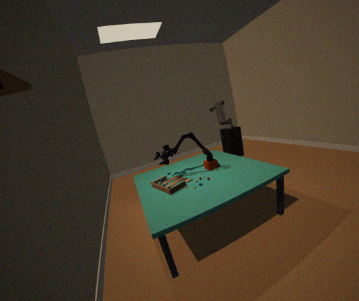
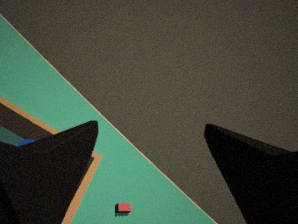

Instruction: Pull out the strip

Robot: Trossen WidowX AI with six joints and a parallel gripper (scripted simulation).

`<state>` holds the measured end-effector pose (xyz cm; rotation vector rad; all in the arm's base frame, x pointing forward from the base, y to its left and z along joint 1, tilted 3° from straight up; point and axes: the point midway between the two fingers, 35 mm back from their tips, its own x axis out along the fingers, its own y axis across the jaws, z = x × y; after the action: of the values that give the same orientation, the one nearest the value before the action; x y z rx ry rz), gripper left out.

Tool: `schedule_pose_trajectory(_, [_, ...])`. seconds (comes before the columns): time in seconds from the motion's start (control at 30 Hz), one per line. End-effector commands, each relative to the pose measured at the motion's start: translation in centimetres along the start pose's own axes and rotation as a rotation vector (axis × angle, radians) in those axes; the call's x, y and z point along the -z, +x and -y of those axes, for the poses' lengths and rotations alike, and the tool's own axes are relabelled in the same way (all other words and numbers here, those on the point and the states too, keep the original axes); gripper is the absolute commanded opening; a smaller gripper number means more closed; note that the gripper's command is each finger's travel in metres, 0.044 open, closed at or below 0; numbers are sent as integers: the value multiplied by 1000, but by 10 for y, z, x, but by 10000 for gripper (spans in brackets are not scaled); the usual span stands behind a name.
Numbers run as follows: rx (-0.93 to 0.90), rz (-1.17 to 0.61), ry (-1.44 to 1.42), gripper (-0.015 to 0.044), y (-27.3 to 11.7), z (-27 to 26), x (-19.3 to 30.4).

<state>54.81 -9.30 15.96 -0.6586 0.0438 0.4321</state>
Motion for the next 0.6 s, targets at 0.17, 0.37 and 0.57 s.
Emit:
schedule_pose_trajectory(0.17, [1, -109, 196, 400, -17, -37, -41])
schedule_pose_trajectory(0.37, [25, -267, 423, 400, -59, -95, -75])
schedule_pose_trajectory(0.57, [85, -426, 604, 400, -117, -157, -82])
